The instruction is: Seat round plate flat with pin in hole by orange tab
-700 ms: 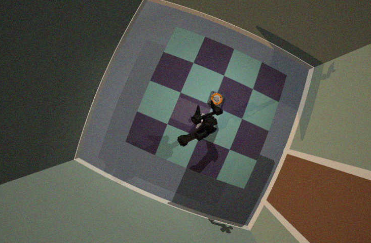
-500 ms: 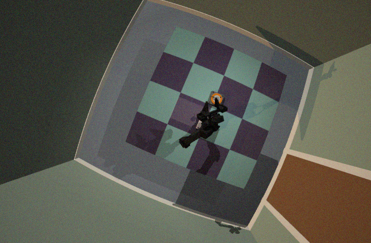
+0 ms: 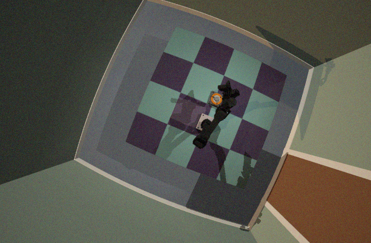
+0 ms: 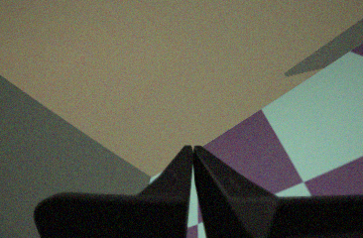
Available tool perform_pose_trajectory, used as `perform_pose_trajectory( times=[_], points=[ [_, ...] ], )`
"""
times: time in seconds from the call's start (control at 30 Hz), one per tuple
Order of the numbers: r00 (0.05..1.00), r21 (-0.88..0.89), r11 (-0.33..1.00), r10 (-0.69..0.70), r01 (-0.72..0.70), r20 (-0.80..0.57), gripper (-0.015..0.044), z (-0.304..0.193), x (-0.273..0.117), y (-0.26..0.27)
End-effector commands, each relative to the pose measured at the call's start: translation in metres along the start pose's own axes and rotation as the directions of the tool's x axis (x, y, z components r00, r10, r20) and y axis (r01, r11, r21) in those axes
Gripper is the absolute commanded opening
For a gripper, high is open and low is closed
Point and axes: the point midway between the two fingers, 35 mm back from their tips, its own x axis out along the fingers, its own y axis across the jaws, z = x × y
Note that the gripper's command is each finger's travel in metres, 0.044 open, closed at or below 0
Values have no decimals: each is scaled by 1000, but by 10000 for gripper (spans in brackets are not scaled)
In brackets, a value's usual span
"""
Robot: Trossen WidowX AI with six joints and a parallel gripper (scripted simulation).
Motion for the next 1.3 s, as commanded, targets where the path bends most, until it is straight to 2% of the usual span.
perform_pose_trajectory(
  times=[0.0, 0.07, 0.13, 0.23, 0.33, 0.4, 0.5, 1.27],
  points=[
    [955, -59, 978, -208, 200, -210, 0, -47, 31, -46],
    [877, -141, 943, -332, 301, -348, 0, -83, 41, -73],
    [844, -173, 929, -369, 327, -390, 0, -94, 42, -81],
    [656, -343, 856, -517, 387, -549, 0, -143, 39, -113],
    [392, -543, 764, -645, 349, -655, 0, -189, 20, -140],
    [340, -578, 747, -665, 330, -665, 0, -196, 16, -144],
    [164, -679, 692, -720, 244, -675, 0, -216, 3, -156],
    [149, -686, 688, -723, 237, -674, 0, -250, 5, -192]
  ],
)
